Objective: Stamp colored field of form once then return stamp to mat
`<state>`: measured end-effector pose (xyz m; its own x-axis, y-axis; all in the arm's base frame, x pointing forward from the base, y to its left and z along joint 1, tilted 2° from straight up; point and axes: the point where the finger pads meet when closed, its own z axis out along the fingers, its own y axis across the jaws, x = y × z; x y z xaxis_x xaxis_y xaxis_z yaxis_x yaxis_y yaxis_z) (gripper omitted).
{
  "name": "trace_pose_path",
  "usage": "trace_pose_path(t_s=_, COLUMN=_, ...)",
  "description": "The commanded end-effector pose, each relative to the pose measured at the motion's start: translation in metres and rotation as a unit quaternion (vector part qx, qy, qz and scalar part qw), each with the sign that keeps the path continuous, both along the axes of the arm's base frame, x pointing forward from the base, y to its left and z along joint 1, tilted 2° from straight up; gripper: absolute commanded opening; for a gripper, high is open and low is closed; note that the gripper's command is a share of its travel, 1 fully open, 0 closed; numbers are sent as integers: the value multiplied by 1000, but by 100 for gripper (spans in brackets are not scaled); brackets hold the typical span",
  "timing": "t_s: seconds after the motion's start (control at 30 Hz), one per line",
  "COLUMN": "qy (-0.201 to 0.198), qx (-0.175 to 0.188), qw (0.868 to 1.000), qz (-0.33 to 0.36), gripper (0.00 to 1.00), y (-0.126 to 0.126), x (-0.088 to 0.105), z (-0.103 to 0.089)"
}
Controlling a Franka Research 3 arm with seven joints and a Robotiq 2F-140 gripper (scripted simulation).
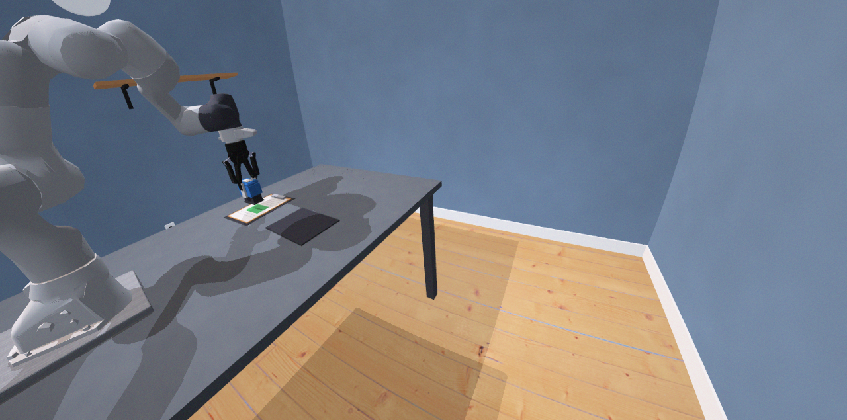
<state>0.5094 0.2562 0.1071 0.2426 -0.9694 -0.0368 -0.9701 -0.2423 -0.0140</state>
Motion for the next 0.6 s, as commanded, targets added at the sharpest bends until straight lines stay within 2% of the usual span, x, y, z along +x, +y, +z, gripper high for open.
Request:
trace_pose_path(t_s=0.0, qy=-2, qx=2, qw=1000, qz=-2, gripper=21, y=1, x=1, z=-6)
trace_pose_path(t_s=0.57, qy=-2, qx=2, qw=1000, qz=-2, gripper=21, y=0, x=2, z=-34)
